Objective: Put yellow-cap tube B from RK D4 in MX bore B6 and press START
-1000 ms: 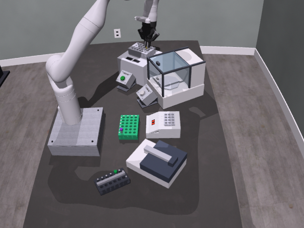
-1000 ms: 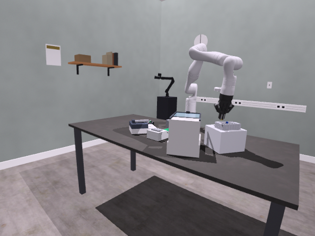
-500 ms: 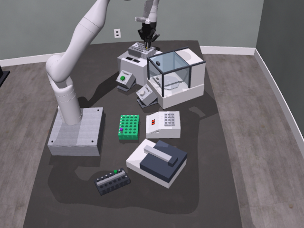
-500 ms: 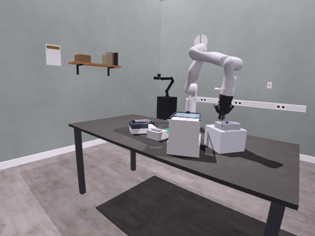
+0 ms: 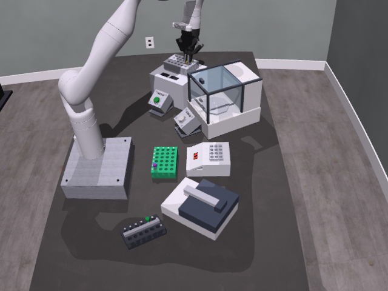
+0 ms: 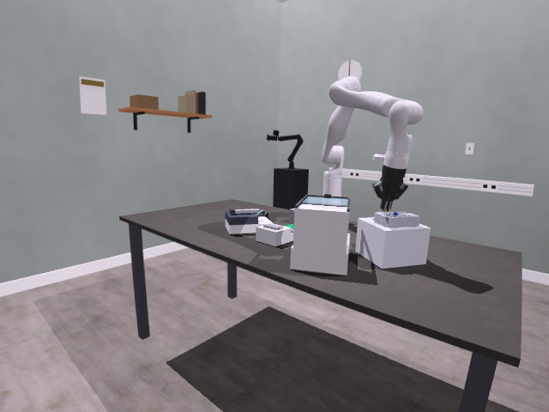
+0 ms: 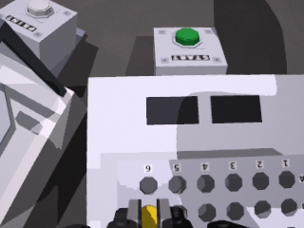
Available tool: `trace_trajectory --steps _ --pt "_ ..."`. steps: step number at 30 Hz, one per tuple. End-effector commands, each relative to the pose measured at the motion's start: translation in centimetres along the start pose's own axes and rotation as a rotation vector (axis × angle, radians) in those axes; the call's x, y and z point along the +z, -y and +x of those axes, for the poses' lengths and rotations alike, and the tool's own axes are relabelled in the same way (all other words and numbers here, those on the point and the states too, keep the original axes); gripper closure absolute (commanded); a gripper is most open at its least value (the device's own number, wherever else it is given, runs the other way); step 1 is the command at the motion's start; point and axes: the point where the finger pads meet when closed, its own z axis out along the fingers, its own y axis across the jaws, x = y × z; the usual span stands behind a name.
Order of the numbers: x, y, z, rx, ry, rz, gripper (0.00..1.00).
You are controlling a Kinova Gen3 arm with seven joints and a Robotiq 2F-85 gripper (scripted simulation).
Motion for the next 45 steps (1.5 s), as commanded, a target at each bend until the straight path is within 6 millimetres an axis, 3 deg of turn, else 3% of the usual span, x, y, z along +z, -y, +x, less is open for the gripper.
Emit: trace_trajectory --steps 1,45 --pt "-0.06 0.00 -0.03 0.000 0.002 0.000 0.90" --pt "0.13 0.00 -0.07 0.000 0.002 0.000 0.90"
